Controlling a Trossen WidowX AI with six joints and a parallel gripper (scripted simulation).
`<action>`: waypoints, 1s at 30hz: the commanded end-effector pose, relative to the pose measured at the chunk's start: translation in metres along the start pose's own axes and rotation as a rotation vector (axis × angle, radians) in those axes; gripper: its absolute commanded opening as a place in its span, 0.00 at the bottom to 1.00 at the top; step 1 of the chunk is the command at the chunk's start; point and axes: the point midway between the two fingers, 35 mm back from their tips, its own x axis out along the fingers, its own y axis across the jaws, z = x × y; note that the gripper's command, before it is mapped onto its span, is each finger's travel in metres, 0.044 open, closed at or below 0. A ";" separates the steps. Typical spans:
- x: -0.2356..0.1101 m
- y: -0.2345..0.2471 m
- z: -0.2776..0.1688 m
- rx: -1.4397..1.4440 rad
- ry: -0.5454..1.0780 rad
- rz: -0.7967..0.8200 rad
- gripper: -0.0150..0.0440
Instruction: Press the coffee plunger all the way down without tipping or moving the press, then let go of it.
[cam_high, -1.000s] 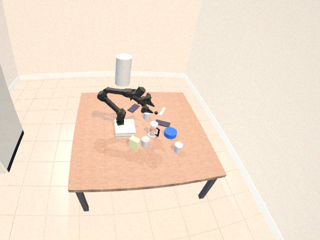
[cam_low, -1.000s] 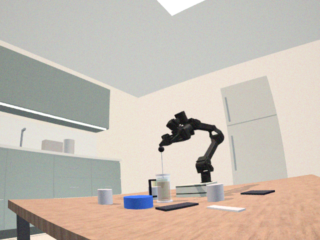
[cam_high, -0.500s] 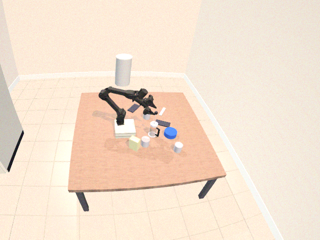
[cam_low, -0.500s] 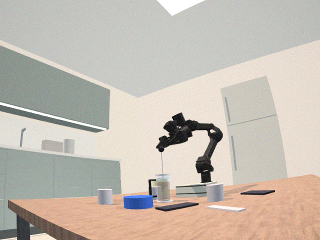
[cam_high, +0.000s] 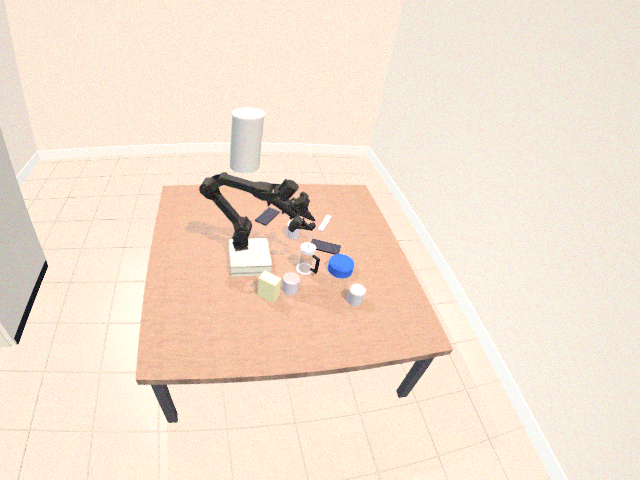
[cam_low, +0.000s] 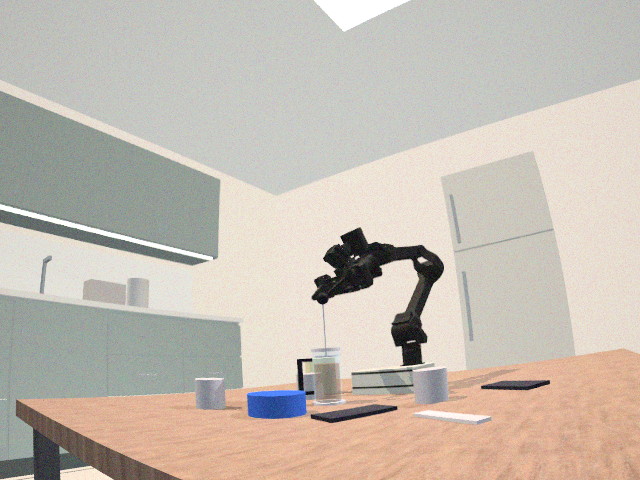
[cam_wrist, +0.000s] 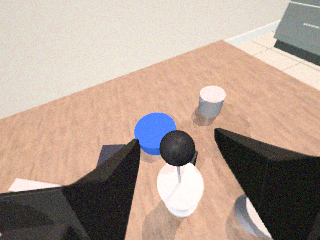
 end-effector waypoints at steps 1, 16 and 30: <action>0.002 0.000 -0.002 -0.005 0.004 0.003 0.60; 0.002 0.000 -0.003 -0.005 0.004 0.003 0.45; 0.017 0.000 -0.019 -0.005 0.004 0.003 0.45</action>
